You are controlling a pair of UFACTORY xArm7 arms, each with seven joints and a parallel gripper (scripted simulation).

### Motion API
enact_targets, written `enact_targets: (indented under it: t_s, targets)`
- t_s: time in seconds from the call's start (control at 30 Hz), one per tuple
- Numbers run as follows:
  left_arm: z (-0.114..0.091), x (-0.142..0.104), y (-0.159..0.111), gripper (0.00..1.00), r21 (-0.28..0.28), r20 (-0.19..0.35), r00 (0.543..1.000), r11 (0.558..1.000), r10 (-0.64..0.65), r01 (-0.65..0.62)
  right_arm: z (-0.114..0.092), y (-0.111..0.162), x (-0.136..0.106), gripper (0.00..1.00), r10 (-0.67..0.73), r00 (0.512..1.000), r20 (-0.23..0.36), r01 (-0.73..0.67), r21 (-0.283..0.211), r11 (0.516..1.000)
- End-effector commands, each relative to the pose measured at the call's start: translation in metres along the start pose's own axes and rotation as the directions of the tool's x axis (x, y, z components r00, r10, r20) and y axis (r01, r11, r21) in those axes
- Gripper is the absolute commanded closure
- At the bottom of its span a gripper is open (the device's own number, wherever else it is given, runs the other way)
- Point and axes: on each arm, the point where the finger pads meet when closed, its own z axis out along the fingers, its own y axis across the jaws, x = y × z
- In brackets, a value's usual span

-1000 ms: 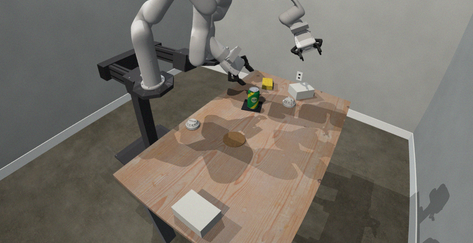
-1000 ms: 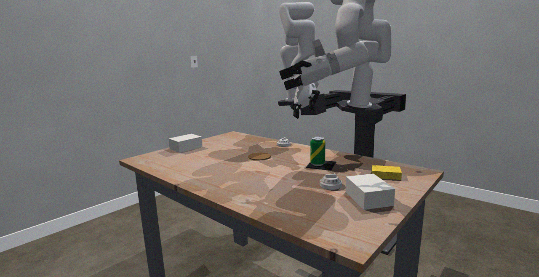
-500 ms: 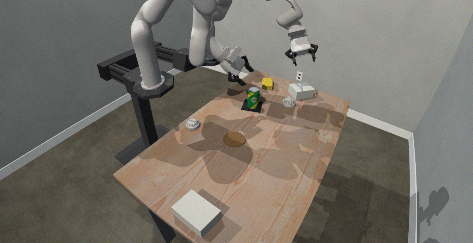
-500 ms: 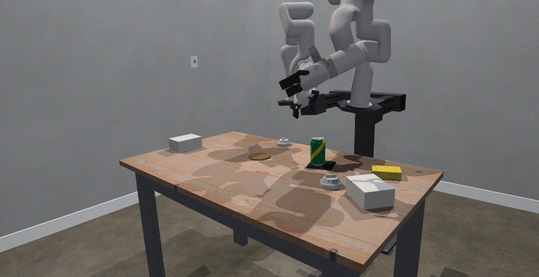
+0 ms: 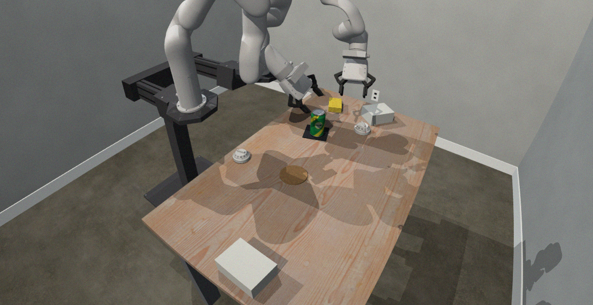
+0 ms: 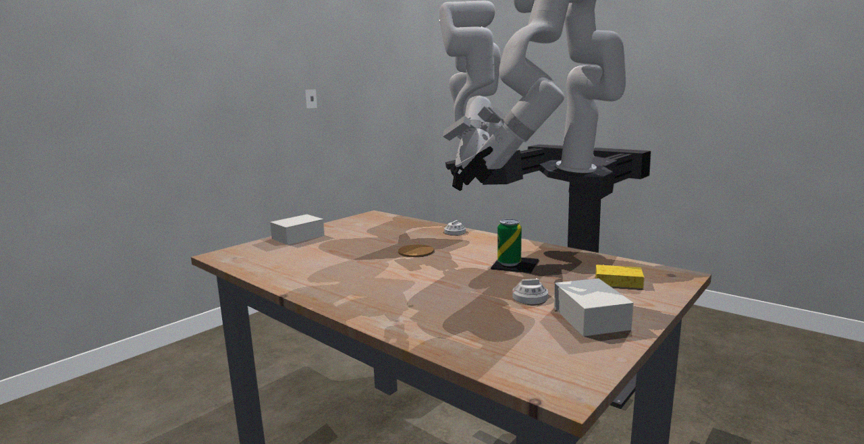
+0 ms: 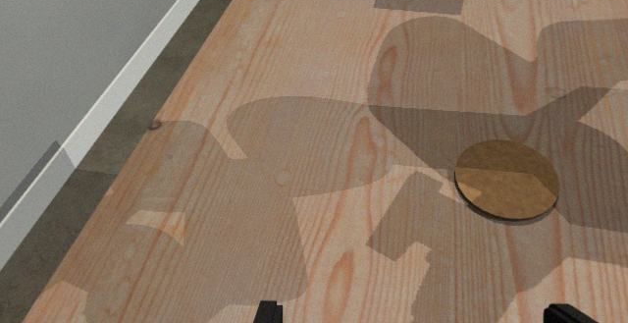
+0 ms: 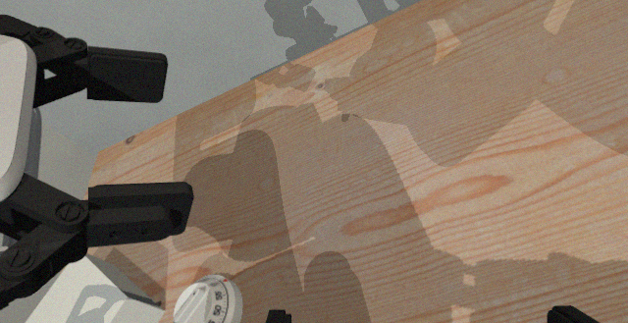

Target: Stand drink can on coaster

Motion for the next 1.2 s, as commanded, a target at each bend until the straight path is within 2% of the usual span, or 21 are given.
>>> enact_targets:
  t_s: [0.0,0.2,0.27,0.3,0.83,1.17]
  targets:
    - [0.005,-0.002,0.007,0.0,-0.018,0.023,1.0,1.0,-0.012,0.012,0.008,0.023,0.033,0.0,0.056,0.998,0.007,-0.055,-0.052,0.997]
    - [0.005,-0.002,0.007,0.0,-0.018,0.023,1.0,1.0,-0.012,0.012,0.012,0.041,0.055,0.0,0.093,0.996,0.01,-0.091,-0.087,0.992]
    - [0.005,-0.002,0.007,0.0,-0.018,0.023,1.0,1.0,-0.012,0.012,0.012,0.041,0.055,0.0,0.093,0.996,0.01,-0.091,-0.087,0.992]
    - [0.005,-0.002,0.007,0.0,-0.018,0.023,1.0,1.0,-0.012,0.012,0.013,0.049,0.063,0.0,0.107,0.994,0.011,-0.106,-0.1,0.989]
    - [0.005,-0.002,0.007,0.0,-0.018,0.023,1.0,1.0,-0.012,0.012,0.013,0.082,0.097,0.0,0.166,0.986,0.013,-0.162,-0.153,0.975]
    - [0.005,-0.002,0.007,0.0,-0.018,0.023,1.0,1.0,-0.012,0.012,0.011,0.112,0.124,0.0,0.214,0.977,0.013,-0.208,-0.195,0.959]
